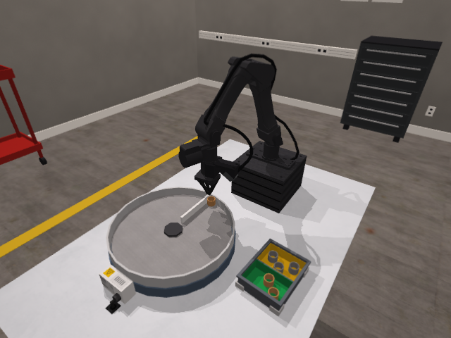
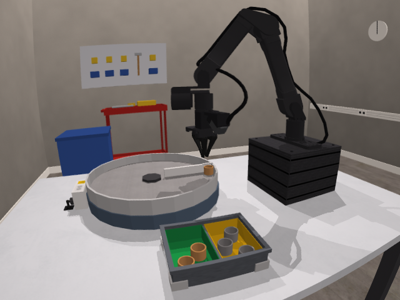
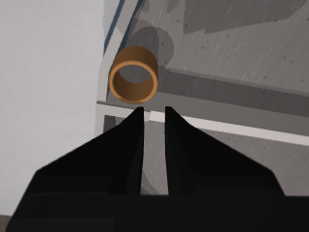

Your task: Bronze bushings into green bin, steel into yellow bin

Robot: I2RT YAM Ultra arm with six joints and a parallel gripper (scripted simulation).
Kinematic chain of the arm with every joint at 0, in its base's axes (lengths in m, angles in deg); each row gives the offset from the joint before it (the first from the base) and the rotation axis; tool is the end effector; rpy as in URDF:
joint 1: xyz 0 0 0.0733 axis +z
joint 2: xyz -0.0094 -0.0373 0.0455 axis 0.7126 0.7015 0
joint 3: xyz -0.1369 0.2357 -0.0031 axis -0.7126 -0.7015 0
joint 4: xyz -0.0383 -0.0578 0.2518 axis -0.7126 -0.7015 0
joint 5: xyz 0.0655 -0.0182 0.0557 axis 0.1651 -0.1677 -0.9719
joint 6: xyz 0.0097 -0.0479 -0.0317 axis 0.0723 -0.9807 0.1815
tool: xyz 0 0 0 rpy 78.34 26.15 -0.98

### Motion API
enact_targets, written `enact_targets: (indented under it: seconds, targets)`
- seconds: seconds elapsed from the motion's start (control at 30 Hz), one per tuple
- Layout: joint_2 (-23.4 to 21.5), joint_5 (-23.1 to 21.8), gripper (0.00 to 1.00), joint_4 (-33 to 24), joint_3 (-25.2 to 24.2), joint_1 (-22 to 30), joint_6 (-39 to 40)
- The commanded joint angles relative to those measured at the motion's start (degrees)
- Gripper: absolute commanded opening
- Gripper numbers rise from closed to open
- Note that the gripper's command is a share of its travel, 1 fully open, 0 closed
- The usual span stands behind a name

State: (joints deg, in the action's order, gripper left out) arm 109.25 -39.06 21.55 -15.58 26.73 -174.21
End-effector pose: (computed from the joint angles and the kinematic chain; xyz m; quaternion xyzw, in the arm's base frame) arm 0.2873 -0.0967 0.1012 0.7709 -0.6369 0.0042 0.0028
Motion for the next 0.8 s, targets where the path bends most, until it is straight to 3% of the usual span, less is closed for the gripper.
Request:
enact_targets:
  seconds: [0.0,0.77]
  targets:
    - [-1.5,-0.9,0.12,-0.9,-1.2,-0.5,-0.4]
    - [-1.6,-0.9,0.12,-0.4,0.0,-0.6,-0.4]
